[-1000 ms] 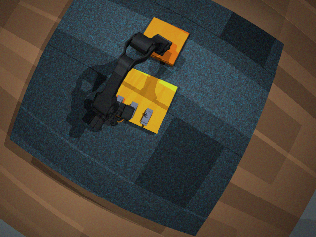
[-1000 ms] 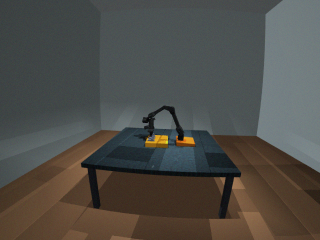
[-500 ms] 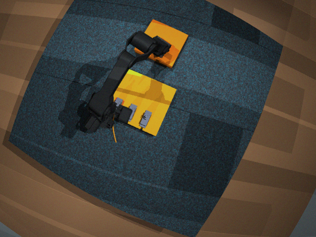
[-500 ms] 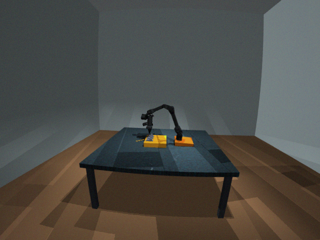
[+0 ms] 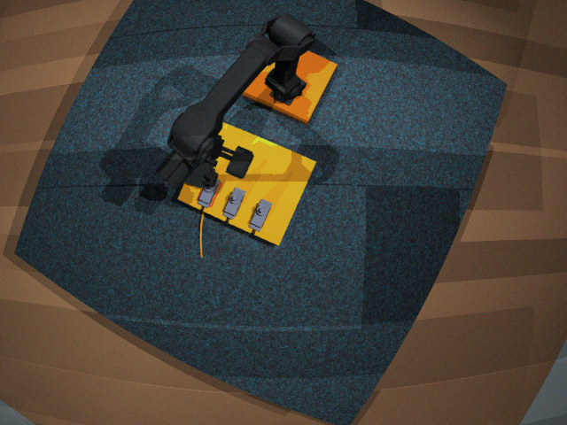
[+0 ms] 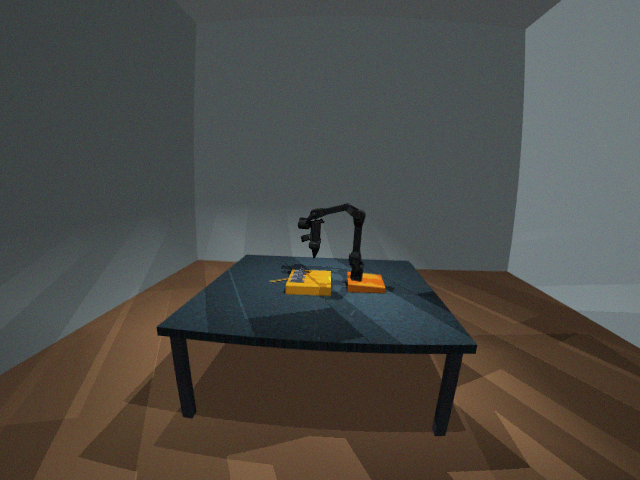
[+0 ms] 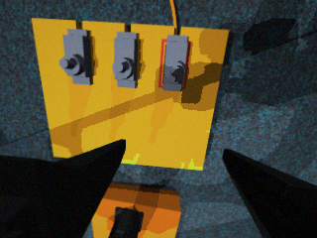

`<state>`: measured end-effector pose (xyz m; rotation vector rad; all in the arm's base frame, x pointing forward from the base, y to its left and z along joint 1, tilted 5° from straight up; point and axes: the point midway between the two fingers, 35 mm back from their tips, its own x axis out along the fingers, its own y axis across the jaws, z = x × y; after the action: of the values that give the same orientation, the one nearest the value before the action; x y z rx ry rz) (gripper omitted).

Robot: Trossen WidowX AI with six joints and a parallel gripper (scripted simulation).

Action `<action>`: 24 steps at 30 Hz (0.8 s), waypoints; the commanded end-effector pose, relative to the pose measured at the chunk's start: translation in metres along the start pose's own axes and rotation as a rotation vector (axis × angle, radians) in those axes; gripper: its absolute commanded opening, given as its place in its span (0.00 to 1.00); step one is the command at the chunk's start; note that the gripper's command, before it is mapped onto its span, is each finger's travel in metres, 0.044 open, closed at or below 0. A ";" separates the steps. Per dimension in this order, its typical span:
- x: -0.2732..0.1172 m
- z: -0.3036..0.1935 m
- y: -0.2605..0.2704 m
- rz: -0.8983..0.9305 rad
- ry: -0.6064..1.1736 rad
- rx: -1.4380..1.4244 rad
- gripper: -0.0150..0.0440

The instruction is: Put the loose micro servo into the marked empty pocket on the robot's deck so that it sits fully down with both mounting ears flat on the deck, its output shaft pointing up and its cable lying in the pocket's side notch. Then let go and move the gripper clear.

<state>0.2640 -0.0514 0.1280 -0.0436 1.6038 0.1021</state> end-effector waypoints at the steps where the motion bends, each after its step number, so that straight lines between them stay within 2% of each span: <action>1: 0.000 -0.007 0.000 0.001 0.016 -0.004 1.00; 8: -0.046 -0.005 0.001 0.000 0.002 0.000 1.00; 24: -0.048 -0.005 0.001 0.000 0.001 0.000 1.00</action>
<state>0.2610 -0.0520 0.1762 -0.0424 1.6015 0.1000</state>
